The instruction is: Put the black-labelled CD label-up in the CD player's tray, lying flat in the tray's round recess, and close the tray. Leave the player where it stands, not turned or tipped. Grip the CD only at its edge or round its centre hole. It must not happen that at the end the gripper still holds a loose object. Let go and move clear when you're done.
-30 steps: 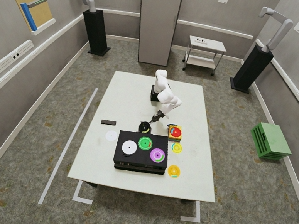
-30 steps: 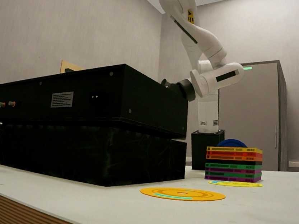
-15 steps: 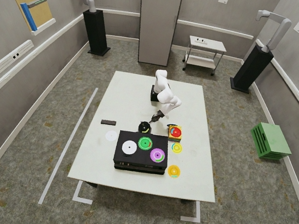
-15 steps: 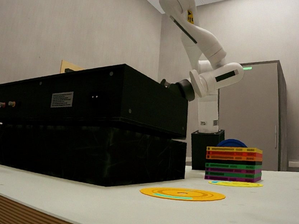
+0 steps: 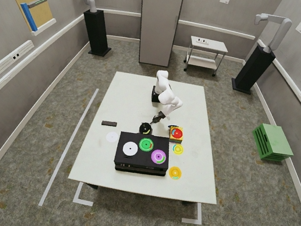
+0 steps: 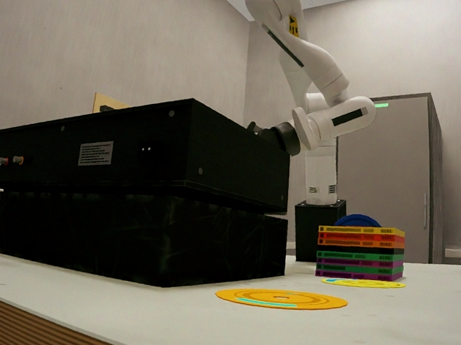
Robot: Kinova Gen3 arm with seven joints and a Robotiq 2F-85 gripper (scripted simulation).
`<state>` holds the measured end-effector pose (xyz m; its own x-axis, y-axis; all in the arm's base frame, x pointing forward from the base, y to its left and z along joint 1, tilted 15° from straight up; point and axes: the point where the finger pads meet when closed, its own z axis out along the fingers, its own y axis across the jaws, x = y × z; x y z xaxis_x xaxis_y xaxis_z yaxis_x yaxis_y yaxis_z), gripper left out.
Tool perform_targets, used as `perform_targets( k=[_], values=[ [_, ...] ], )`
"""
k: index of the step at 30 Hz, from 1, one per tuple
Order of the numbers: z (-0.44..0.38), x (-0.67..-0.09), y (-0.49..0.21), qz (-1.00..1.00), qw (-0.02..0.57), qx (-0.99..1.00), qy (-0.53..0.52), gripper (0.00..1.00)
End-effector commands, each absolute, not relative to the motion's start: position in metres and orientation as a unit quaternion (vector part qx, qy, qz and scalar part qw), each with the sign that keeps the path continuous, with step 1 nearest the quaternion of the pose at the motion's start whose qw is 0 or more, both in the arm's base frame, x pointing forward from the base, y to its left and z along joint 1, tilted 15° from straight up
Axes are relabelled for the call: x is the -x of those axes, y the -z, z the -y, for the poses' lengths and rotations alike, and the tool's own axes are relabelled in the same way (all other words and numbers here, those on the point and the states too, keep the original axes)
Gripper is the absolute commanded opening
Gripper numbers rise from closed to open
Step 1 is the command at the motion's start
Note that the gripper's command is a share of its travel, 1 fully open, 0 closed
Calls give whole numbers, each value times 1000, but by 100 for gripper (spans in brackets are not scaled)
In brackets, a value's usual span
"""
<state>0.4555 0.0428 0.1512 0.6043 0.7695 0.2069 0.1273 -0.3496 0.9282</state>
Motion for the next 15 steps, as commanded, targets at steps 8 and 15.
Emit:
perform_targets(
  k=[8,15],
  values=[
    [-43,-456,-152,-298,486,-752,-331,11],
    [-43,-457,-147,-298,486,-752,-331,11]
  ],
)
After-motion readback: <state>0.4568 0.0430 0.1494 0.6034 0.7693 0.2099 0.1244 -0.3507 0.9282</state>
